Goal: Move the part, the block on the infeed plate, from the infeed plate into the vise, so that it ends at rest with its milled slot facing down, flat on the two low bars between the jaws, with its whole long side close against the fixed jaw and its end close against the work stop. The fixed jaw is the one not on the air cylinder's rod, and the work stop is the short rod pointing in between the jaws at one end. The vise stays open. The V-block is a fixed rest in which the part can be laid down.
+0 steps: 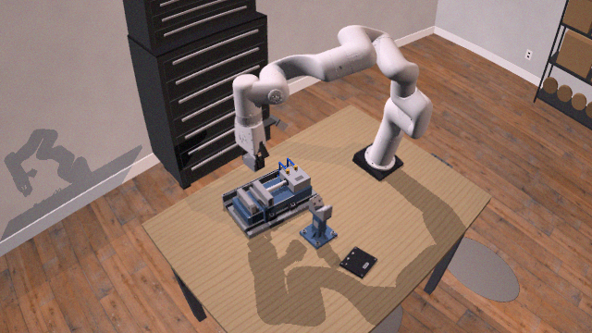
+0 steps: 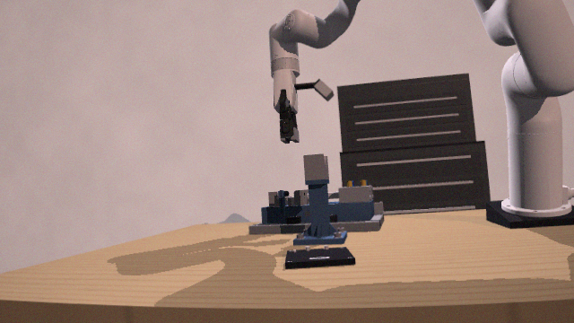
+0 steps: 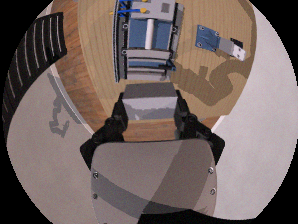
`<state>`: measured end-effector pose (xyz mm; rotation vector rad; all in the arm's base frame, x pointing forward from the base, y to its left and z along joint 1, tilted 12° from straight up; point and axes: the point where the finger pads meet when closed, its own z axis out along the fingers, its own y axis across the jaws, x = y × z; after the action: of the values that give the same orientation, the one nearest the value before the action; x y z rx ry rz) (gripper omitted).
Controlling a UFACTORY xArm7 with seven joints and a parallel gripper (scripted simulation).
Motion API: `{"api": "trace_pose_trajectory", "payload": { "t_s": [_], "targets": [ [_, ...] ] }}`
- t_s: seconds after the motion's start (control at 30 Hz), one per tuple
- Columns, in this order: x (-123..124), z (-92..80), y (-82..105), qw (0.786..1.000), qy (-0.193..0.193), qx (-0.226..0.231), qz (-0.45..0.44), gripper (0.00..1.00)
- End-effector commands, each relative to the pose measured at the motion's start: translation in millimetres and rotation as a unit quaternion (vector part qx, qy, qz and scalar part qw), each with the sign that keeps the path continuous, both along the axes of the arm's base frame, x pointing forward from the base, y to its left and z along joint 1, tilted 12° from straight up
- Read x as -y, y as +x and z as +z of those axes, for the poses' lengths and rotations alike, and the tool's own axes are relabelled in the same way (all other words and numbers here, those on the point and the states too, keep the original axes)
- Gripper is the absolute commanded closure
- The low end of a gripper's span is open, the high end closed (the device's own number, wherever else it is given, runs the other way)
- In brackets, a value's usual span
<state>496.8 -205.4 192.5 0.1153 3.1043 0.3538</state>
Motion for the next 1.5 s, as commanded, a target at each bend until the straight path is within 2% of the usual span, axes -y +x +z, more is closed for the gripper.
{"api": "trace_pose_trajectory", "payload": {
  "t_s": [0.0, 0.3, 1.47],
  "targets": [
    [11.0, 0.9, 1.9, 1.0, -0.005, -0.006, -0.03, 1.0],
    [20.3, -0.1, 2.8, 0.998, -0.01, -0.013, -0.058, 1.0],
    [20.9, -2.5, 3.0, 0.998, -0.011, -0.013, -0.062, 1.0]
  ]
}}
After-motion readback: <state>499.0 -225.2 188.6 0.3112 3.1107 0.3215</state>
